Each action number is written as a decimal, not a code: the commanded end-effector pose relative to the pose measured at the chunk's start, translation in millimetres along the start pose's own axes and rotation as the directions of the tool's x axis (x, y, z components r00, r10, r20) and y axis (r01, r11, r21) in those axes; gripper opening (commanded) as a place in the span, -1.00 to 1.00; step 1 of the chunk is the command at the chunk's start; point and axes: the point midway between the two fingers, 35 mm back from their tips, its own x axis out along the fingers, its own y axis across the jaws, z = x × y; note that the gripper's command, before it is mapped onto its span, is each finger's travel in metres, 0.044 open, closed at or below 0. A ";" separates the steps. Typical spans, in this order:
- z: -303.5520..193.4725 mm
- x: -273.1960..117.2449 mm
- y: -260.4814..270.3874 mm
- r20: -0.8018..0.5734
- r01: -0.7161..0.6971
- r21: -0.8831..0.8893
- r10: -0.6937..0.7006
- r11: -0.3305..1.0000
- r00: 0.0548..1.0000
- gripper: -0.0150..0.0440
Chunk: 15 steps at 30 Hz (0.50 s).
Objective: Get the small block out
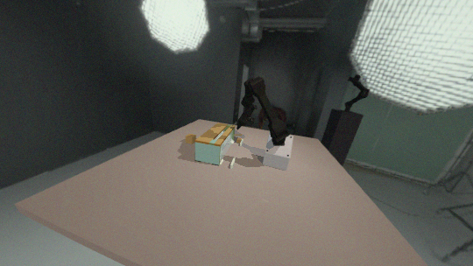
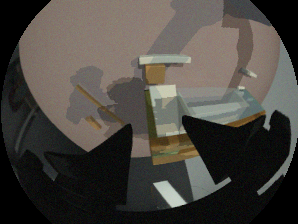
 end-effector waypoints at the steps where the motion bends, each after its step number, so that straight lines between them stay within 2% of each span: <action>1: 25.3 38.1 -6.6 0.009 0.023 0.030 -0.023 0.999 1.000 0.47; 15: 29.3 49.8 -7.1 0.009 0.022 0.031 -0.022 0.999 1.000 0.47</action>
